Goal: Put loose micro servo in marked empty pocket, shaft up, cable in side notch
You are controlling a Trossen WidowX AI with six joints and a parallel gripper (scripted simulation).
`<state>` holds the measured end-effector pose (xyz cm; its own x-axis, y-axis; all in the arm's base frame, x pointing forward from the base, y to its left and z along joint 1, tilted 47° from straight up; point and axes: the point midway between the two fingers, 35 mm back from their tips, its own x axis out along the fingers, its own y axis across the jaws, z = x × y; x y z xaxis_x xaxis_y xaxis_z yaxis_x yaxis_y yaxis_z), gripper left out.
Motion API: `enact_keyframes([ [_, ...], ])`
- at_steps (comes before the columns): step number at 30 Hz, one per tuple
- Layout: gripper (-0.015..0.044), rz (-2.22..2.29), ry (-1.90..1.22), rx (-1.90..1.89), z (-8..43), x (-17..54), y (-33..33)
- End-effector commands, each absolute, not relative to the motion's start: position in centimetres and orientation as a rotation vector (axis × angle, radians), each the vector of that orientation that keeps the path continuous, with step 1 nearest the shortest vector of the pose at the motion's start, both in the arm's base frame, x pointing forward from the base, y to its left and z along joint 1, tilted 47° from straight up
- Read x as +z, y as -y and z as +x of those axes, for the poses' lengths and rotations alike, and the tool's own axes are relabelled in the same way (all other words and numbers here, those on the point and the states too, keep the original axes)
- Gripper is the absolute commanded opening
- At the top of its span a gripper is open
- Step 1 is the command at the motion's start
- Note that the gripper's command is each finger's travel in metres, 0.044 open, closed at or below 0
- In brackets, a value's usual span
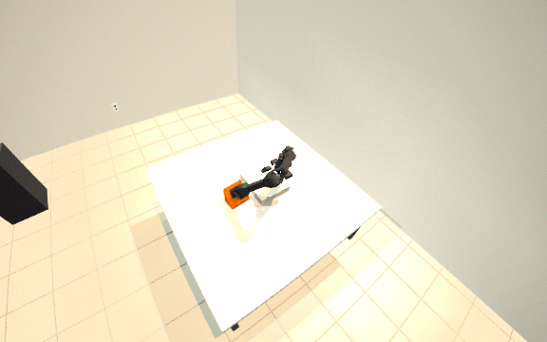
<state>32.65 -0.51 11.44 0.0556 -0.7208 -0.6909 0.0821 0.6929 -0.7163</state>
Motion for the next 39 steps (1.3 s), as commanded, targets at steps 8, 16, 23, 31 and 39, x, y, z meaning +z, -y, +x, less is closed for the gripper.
enact_keyframes([
  [8, 0.0000, -0.584, -1.389, -0.661, 32.7, 10.8, 1.2],
  [16, 0.0000, -0.584, -1.389, -0.662, 32.8, 10.2, 1.8],
  [23, 0.0000, -0.584, -1.388, -0.662, 32.8, 9.8, 2.3],
  [31, 0.0000, -0.585, -1.388, -0.662, 32.9, 9.1, 3.0],
  [39, 0.0000, -0.585, -1.388, -0.663, 32.9, 8.5, 3.6],
])
